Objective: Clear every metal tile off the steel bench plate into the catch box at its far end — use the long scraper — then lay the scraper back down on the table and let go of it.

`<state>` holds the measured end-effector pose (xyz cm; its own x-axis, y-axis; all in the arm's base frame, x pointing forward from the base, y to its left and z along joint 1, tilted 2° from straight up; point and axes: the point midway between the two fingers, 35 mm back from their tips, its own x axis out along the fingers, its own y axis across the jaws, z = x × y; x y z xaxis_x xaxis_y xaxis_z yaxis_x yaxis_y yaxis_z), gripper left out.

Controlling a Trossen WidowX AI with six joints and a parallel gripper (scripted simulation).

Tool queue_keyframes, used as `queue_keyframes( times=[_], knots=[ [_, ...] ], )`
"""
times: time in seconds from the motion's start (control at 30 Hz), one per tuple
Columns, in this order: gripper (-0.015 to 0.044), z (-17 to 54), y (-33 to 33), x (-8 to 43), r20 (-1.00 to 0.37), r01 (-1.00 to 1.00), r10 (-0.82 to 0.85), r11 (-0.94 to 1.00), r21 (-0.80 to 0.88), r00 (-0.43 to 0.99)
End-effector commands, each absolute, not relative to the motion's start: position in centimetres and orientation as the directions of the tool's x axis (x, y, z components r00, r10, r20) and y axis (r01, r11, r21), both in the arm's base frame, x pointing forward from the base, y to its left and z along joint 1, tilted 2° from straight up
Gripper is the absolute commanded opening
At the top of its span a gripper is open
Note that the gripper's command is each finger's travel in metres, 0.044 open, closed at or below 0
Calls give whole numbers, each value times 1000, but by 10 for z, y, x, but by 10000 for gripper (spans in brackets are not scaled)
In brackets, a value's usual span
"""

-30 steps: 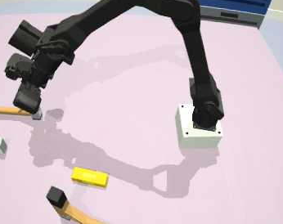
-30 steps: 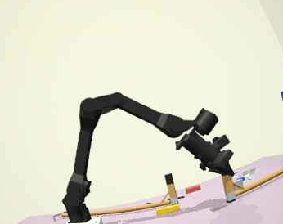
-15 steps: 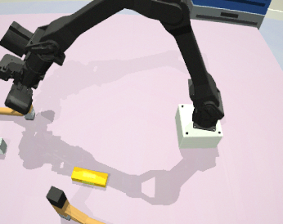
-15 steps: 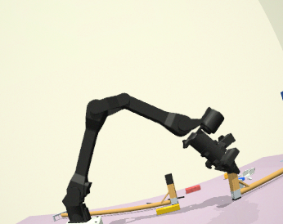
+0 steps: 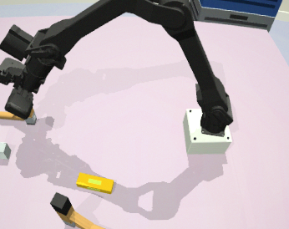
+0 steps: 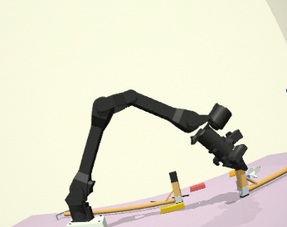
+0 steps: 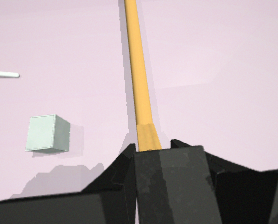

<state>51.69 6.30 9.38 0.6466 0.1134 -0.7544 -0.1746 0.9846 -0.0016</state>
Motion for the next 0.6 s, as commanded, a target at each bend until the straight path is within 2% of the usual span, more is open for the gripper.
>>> queue_keyframes(
  times=[0.0, 0.57],
  knots=[
    [0, 94, 63, 517, -754, -175, 114, 985, -2, 648],
    [0, 98, 60, 507, -750, -174, 113, 985, -2, 652]
  ],
)
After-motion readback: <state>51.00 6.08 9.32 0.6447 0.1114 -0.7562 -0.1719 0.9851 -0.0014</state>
